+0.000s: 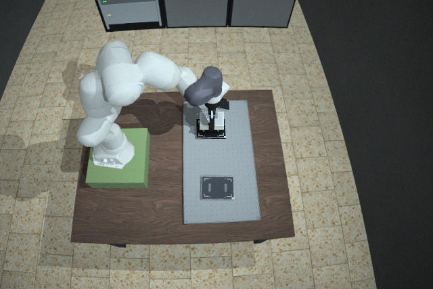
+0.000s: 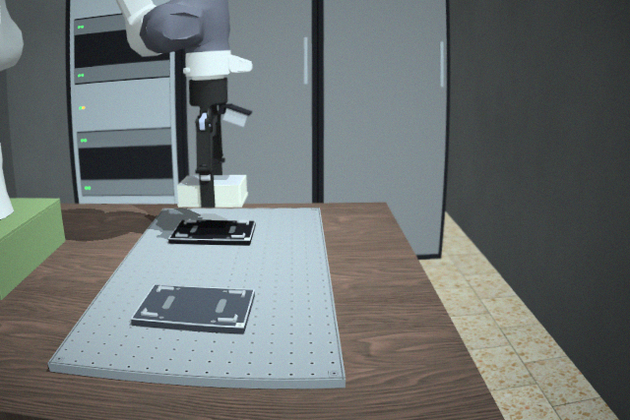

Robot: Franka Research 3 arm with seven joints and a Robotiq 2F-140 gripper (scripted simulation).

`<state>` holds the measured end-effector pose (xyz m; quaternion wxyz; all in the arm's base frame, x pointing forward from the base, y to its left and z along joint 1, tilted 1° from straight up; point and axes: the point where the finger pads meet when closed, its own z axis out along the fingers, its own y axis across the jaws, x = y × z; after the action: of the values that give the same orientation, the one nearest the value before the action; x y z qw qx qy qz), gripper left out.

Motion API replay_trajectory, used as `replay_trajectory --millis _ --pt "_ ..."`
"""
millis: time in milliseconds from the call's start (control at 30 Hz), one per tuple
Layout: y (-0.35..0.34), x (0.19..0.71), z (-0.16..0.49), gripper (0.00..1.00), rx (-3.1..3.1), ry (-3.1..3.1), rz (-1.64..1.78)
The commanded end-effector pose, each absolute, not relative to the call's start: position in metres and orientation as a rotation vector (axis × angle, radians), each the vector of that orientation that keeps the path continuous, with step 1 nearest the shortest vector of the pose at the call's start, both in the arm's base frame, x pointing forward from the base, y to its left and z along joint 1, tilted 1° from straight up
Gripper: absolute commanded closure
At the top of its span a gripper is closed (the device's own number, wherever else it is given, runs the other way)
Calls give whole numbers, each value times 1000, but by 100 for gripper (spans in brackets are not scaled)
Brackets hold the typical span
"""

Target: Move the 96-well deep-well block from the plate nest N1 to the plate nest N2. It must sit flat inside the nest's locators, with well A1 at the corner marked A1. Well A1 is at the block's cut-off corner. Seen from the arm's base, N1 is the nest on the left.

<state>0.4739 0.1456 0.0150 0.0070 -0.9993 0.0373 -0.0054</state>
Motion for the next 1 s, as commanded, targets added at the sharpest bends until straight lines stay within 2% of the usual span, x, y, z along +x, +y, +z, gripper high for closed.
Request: replay_trajectory --millis 0,967 --pt "144 472 20 40 -3129 88 -5" --pt "144 472 26 40 -3129 88 -5"
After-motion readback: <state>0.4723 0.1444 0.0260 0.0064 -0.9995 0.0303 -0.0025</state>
